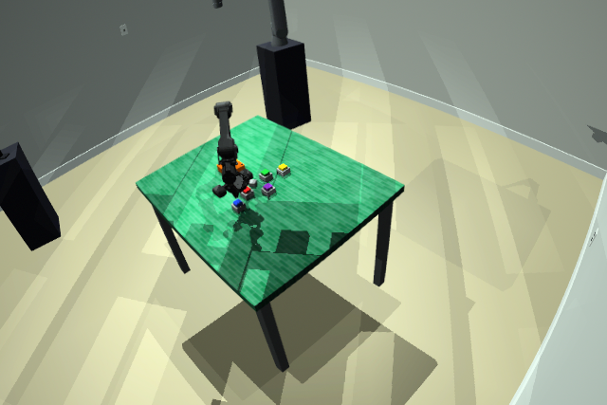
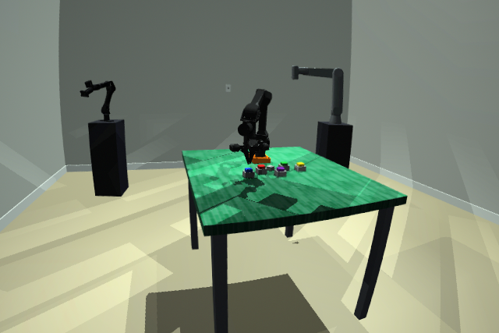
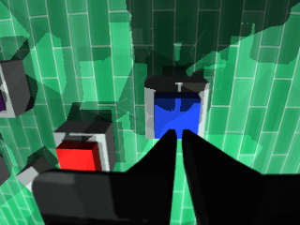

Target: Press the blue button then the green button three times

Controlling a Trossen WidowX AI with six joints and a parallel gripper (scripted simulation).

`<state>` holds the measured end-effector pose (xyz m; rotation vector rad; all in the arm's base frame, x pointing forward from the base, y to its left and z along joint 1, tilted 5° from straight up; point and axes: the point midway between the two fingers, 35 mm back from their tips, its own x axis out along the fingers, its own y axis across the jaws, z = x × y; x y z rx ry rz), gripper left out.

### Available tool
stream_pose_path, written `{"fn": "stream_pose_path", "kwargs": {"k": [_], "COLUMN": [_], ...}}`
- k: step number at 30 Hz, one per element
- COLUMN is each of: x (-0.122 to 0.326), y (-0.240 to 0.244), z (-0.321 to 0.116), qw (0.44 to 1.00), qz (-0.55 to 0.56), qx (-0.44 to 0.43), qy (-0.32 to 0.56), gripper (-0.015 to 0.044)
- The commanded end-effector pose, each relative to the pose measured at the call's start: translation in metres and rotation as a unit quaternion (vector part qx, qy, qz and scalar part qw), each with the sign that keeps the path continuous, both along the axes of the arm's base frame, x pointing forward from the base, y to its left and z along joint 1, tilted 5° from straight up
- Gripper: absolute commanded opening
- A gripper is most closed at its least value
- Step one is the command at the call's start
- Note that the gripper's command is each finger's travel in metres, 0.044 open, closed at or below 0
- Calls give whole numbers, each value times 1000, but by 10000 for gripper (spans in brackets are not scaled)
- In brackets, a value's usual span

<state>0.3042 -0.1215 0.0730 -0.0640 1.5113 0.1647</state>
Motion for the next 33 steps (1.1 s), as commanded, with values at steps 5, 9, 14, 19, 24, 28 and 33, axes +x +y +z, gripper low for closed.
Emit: {"fn": "stream_pose_path", "kwargs": {"k": [5,9,14,19,24,28,33], "x": [-4,-4,-10,-37,-80,-113,-114], "y": [-4,-4,53,126,181,208,209], "z": [64,64,71,76,75,72,70], "qw": [1000,1000,1000,1000,1000,1000,1000], "qz": [1,1,2,2,2,2,2], "qx": [-4,-4,-3,-1,3,6,6], "qy": [-4,-4,-3,-2,-1,0,0], "gripper": [20,20,20,20,20,20,20]}}
